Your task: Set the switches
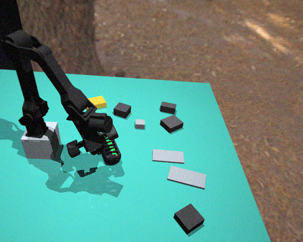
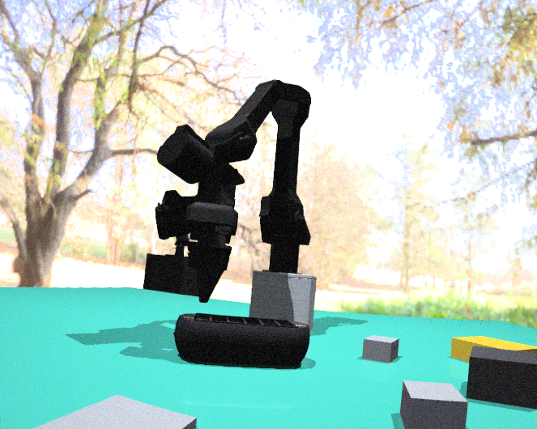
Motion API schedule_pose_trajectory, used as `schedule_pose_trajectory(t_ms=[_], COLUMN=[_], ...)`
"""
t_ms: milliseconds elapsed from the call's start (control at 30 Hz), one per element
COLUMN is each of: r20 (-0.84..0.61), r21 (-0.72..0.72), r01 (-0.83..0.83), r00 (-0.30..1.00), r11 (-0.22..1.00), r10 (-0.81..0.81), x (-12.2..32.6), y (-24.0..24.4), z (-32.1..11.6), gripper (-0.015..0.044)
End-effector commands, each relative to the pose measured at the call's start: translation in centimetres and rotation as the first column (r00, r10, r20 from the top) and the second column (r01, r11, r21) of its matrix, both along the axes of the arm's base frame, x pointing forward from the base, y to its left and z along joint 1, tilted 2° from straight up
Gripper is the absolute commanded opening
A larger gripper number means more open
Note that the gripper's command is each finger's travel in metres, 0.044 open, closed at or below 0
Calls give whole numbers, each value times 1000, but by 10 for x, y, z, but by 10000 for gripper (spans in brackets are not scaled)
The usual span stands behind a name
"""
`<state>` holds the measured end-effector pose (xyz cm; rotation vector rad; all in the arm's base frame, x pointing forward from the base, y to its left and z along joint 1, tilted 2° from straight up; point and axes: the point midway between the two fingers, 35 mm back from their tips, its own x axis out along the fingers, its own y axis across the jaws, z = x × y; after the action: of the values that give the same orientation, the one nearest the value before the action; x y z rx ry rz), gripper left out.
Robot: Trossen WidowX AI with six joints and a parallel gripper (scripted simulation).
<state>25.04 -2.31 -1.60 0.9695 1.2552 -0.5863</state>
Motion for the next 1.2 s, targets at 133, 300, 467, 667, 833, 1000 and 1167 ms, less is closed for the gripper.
schedule_pose_trajectory(t_ms=[133, 300, 467, 667, 833, 1000, 1167], r20=[-1, -2, -2, -3, -4, -4, -5], r21=[4, 4, 5, 6, 6, 6, 7], r01=[-6, -6, -5, -5, -5, -5, -5], r00=[1000, 1000, 1000, 1000, 1000, 1000, 1000], r11=[1000, 1000, 1000, 1000, 1000, 1000, 1000], r10=[6, 6, 6, 5, 5, 5, 5], x=[-1, 0, 1, 1, 1, 0, -1], y=[0, 0, 0, 0, 0, 0, 0], z=[-4, -12, -20, -30, -38, -45, -53], gripper=[0, 0, 0, 0, 0, 0, 0])
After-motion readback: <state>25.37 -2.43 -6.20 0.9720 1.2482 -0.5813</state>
